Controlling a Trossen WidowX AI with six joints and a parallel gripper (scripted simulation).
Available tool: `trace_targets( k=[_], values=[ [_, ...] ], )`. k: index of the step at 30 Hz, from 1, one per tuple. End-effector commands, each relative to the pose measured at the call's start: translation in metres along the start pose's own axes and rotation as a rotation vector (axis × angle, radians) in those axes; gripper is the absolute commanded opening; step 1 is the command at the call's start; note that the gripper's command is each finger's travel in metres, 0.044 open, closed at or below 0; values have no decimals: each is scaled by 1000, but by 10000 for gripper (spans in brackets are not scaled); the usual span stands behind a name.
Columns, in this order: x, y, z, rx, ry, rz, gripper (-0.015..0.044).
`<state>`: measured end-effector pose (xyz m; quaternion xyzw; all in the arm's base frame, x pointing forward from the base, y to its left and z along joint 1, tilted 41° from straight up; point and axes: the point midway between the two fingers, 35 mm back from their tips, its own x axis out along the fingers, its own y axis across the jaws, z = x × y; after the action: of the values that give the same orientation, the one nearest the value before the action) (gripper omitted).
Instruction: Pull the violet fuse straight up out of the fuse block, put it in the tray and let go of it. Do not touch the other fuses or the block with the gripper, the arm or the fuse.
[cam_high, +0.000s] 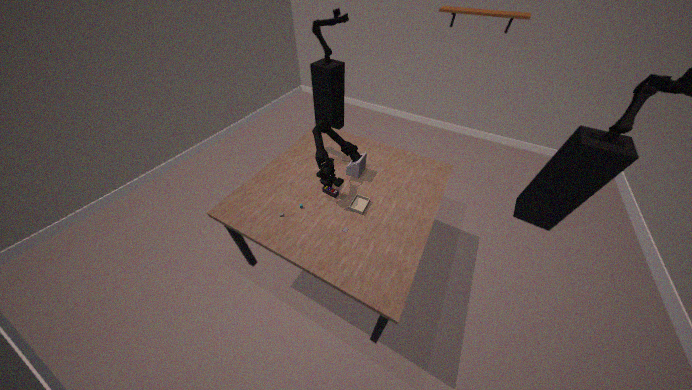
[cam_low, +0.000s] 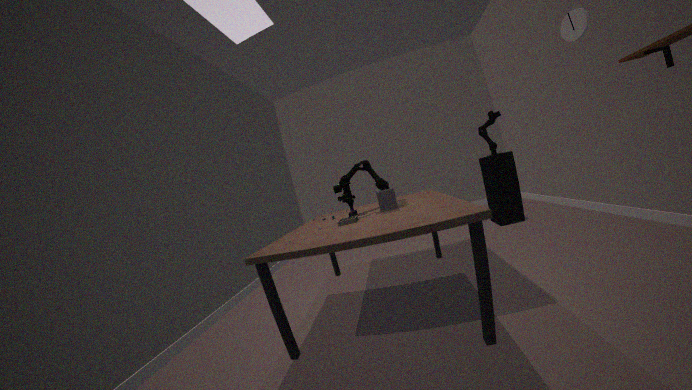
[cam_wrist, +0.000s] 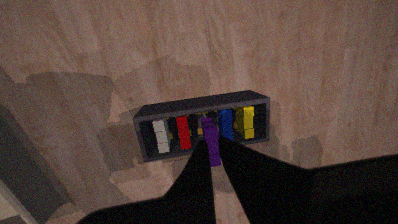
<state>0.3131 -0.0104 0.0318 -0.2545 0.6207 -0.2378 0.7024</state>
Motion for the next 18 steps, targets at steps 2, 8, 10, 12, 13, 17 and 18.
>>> trace_targets(
  k=[2,8,10,12,13,17,18],
  values=[
    [-3,0,0,6,1,3,0],
    [-6,0,0,5,1,3,0],
    [-7,0,0,5,1,3,0],
    [-8,0,0,5,1,3,0],
    [-8,0,0,5,1,3,0],
    [-15,0,0,5,1,3,0],
    [-16,0,0,5,1,3,0]
  ],
)
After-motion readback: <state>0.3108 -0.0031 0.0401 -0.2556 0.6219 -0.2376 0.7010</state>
